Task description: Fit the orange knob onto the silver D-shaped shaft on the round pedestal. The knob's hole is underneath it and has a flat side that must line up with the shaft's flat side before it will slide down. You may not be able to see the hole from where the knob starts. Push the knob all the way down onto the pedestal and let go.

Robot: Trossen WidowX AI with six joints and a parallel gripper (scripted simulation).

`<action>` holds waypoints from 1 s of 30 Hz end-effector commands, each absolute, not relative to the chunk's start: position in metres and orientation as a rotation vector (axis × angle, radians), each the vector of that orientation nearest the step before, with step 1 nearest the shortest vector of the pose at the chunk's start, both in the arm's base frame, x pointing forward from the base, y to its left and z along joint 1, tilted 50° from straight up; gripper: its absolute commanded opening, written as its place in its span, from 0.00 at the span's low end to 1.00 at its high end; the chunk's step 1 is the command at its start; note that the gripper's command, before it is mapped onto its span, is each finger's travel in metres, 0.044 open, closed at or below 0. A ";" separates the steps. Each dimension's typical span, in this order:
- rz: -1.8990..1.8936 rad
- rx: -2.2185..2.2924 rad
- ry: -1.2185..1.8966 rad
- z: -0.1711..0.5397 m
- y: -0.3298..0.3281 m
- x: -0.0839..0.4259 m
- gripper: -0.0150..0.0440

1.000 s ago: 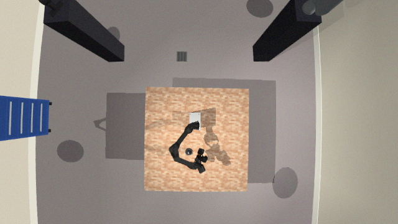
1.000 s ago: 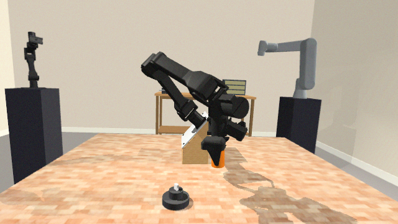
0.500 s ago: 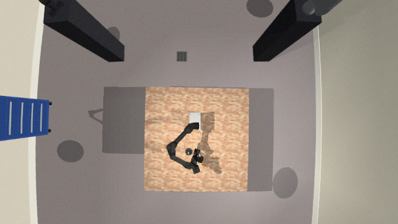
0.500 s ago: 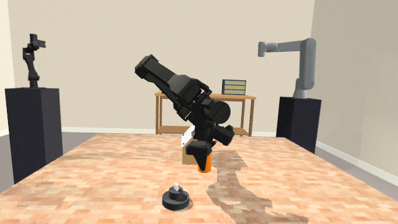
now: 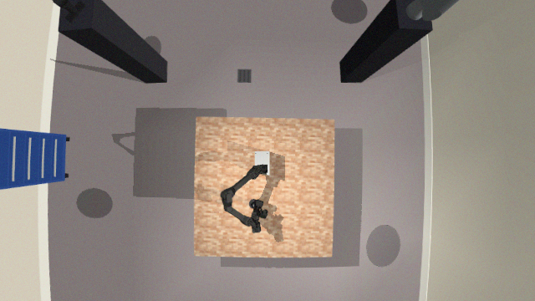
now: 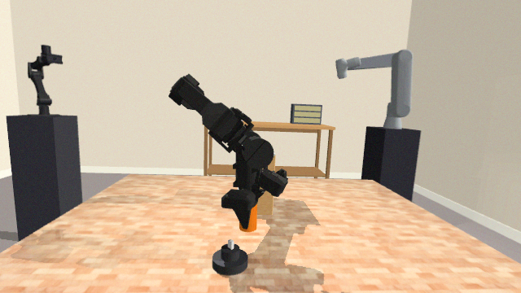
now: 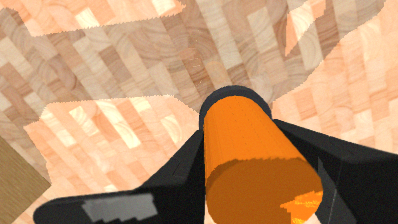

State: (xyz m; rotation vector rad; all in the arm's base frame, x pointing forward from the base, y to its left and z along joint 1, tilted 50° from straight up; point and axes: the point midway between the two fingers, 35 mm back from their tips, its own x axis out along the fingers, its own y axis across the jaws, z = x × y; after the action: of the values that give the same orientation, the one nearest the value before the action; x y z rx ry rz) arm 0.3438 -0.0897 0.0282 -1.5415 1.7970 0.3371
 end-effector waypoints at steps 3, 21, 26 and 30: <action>0.328 -1.559 1.799 0.042 -0.105 0.343 0.25; 0.319 -1.570 1.812 0.039 -0.136 0.339 0.25; 0.318 -1.570 1.812 0.036 -0.140 0.339 0.25; 0.309 -1.563 1.811 0.038 -0.137 0.340 0.25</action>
State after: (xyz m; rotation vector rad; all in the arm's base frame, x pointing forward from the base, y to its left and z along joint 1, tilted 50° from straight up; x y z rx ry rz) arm 0.3389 -0.1398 0.0377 -1.5595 1.8142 0.3147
